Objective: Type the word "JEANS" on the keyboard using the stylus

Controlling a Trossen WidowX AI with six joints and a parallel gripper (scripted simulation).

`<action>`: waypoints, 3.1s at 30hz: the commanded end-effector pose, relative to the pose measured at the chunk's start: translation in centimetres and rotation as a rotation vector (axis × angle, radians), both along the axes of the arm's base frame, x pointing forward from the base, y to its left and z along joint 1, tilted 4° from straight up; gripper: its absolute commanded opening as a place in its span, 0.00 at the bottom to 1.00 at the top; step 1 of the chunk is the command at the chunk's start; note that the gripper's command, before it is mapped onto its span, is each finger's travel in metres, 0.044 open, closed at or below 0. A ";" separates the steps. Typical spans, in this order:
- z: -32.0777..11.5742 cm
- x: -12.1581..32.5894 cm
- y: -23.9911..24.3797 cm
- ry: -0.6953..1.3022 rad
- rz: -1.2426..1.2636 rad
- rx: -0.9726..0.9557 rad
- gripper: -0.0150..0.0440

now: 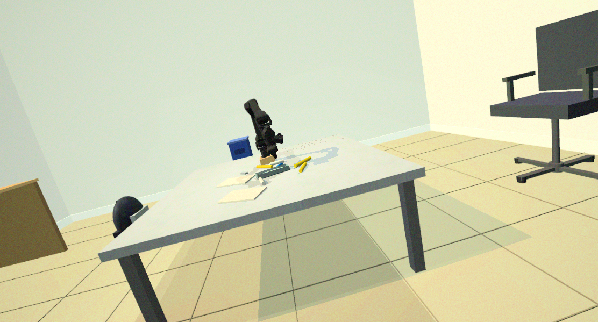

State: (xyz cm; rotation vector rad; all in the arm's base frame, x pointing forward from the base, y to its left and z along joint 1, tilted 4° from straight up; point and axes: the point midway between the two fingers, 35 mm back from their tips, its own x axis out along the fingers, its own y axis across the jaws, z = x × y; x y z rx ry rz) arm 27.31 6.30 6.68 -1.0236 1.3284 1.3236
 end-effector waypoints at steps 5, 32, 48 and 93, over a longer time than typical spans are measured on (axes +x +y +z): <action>-1.3 -3.8 0.6 0.053 0.980 0.415 0.51; -2.4 -3.9 0.4 0.049 1.033 0.442 0.51; -4.0 -3.9 0.4 0.049 1.033 0.442 0.51; -7.2 -3.8 0.2 0.050 1.028 0.442 0.27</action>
